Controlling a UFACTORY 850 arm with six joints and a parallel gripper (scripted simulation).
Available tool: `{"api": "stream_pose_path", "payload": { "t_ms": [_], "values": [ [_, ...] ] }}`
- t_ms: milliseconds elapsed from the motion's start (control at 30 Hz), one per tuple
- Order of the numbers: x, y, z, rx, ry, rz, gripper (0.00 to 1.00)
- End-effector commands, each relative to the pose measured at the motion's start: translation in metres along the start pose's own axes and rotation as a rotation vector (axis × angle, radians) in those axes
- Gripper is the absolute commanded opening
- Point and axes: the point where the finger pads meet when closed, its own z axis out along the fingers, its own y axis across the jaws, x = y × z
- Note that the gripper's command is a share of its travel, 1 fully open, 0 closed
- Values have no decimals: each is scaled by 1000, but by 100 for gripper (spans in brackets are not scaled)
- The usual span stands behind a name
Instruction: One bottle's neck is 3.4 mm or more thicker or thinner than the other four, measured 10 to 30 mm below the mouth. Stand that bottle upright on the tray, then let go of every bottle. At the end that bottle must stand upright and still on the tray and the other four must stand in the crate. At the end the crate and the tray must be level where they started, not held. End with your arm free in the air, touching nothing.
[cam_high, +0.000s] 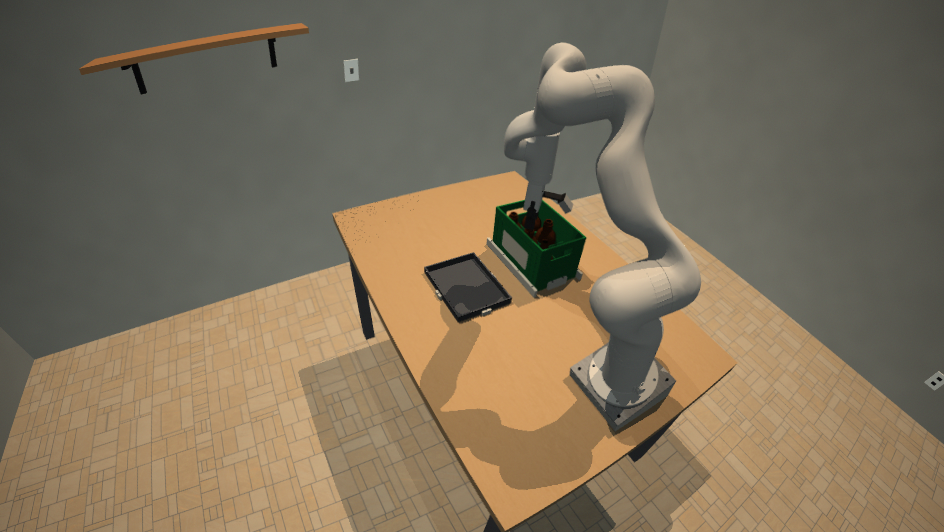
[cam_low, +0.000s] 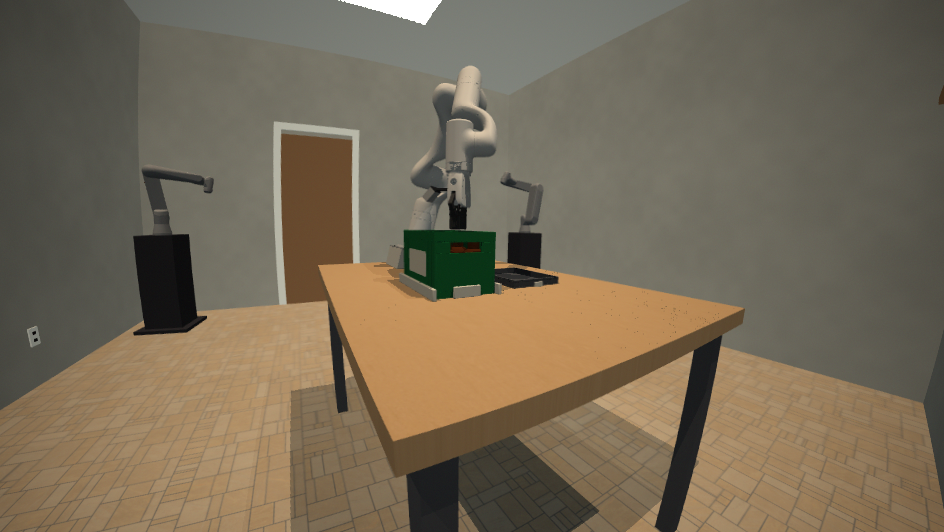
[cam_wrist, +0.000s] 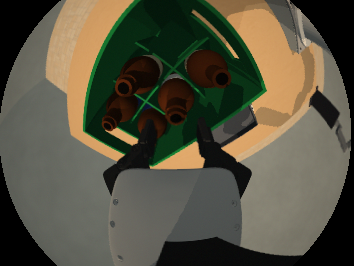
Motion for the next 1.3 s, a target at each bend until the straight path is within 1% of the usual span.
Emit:
{"api": "stream_pose_path", "payload": {
  "t_ms": [0,933,1267],
  "values": [
    [-1,-1,1,2,-1,0,65],
    [-1,-1,30,2,-1,0,65],
    [-1,-1,36,2,-1,0,65]
  ]
}}
